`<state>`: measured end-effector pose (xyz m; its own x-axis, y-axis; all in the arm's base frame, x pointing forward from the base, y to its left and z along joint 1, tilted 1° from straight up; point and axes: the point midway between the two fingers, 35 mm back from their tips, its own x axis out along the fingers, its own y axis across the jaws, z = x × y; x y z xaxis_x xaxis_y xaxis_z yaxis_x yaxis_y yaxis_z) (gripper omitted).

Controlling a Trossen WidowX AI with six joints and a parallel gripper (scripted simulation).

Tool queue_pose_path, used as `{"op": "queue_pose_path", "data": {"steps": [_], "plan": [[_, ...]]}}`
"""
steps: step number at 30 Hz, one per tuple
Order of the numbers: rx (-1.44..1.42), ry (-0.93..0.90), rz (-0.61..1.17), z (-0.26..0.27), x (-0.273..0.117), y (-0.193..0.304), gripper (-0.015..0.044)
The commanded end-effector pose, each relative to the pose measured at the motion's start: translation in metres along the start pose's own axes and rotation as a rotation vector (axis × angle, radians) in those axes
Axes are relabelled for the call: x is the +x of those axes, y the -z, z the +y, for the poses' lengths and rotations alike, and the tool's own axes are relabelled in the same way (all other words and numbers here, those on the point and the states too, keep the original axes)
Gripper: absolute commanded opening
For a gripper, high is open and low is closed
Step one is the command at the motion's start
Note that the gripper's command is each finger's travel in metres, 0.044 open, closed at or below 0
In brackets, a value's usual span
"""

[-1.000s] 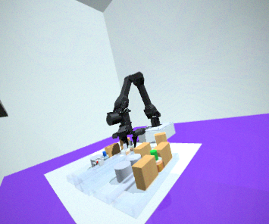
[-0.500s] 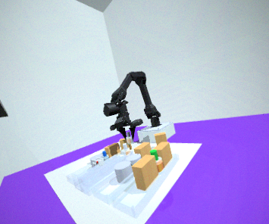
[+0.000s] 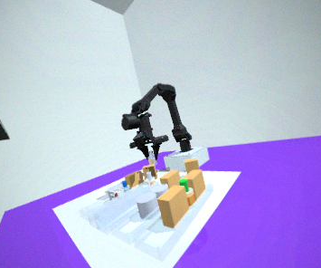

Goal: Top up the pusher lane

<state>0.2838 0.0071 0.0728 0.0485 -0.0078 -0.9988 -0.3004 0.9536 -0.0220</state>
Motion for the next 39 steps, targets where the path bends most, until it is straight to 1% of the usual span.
{"op": "queue_pose_path", "data": {"steps": [1,6,11,18,39], "plan": [[0.077,0.002,0.006,0.006,0.015,-0.006,0.0],[0.188,0.002,0.006,0.014,0.034,-0.015,0.0],[0.192,0.002,0.006,0.014,0.038,-0.015,0.0],[0.192,0.002,0.006,0.014,0.058,-0.015,0.0],[0.192,0.002,0.005,0.012,0.059,-0.022,0.0]]}}
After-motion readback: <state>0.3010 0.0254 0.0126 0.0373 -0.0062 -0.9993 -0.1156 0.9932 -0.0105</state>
